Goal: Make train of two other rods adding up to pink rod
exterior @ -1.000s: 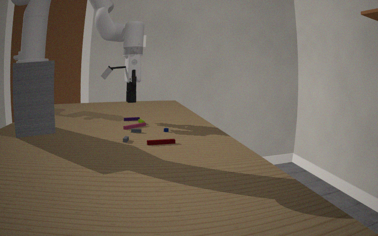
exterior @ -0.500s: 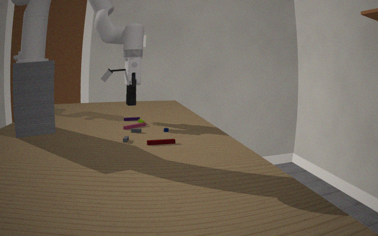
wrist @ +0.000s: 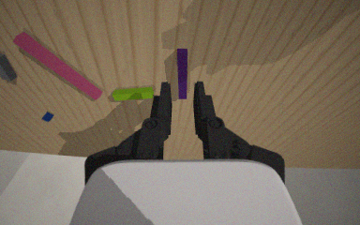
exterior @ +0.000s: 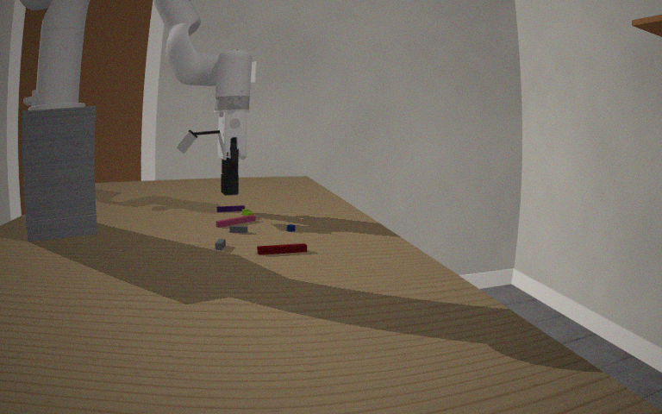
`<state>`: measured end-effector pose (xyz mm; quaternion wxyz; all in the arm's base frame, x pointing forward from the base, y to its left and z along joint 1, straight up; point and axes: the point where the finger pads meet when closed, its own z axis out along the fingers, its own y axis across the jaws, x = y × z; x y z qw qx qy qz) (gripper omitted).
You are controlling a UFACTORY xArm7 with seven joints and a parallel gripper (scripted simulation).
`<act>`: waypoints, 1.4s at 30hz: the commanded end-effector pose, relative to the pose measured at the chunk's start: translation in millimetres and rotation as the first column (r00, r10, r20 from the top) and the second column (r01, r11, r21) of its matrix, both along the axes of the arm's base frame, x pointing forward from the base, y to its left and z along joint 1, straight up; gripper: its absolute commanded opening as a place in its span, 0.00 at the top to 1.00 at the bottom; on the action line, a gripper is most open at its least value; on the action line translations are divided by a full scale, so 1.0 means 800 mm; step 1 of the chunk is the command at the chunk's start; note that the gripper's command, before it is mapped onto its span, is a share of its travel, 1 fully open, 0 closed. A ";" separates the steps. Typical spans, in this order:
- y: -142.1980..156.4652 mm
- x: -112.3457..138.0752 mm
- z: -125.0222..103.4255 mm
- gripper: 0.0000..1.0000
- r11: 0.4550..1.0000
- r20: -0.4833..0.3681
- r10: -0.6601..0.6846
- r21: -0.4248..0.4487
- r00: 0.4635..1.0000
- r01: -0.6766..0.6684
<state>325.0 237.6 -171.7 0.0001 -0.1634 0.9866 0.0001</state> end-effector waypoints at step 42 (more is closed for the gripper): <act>0.001 0.002 -0.025 0.76 1.000 0.003 0.000 0.002 1.000 0.000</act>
